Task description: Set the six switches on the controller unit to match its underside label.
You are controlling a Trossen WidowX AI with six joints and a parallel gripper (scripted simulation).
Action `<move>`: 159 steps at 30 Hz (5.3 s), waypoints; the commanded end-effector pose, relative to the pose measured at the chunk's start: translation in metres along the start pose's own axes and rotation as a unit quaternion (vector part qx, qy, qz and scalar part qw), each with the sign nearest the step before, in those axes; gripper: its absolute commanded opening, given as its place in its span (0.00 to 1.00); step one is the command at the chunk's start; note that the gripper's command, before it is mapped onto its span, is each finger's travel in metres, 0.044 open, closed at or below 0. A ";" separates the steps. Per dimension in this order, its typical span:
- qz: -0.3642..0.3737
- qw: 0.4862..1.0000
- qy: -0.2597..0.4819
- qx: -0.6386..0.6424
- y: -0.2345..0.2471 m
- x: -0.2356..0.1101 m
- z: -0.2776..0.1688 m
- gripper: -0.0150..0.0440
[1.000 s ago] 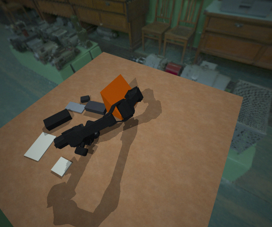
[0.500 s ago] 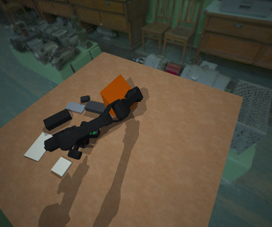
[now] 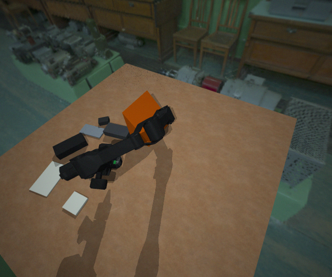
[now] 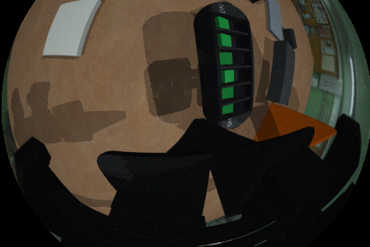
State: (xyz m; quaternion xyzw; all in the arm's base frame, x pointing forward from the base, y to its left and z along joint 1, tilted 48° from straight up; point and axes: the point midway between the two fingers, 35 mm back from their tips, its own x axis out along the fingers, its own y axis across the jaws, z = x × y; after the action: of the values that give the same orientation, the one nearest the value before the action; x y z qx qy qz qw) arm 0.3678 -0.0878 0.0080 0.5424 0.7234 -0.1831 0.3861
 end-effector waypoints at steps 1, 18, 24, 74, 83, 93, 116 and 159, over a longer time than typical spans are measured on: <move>-0.004 1.000 -0.006 -0.024 -0.006 0.003 -0.004 0.25; 0.114 0.993 -0.006 -0.037 -0.046 -0.008 0.063 0.25; 0.145 0.989 -0.010 -0.039 -0.059 -0.011 0.080 0.25; 0.145 0.989 -0.007 -0.040 -0.045 0.032 0.080 0.25; 0.145 0.989 -0.007 -0.040 -0.045 0.032 0.080 0.25; 0.145 0.989 -0.007 -0.040 -0.044 0.033 0.080 0.25; 0.144 0.989 -0.008 -0.039 -0.058 -0.011 0.080 0.25; 0.145 0.989 -0.008 -0.041 -0.043 0.031 0.099 0.25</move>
State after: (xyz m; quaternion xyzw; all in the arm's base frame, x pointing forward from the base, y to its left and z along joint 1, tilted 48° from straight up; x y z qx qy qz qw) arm 0.3613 -0.1568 -0.0806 0.6221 0.6380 -0.0998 0.4428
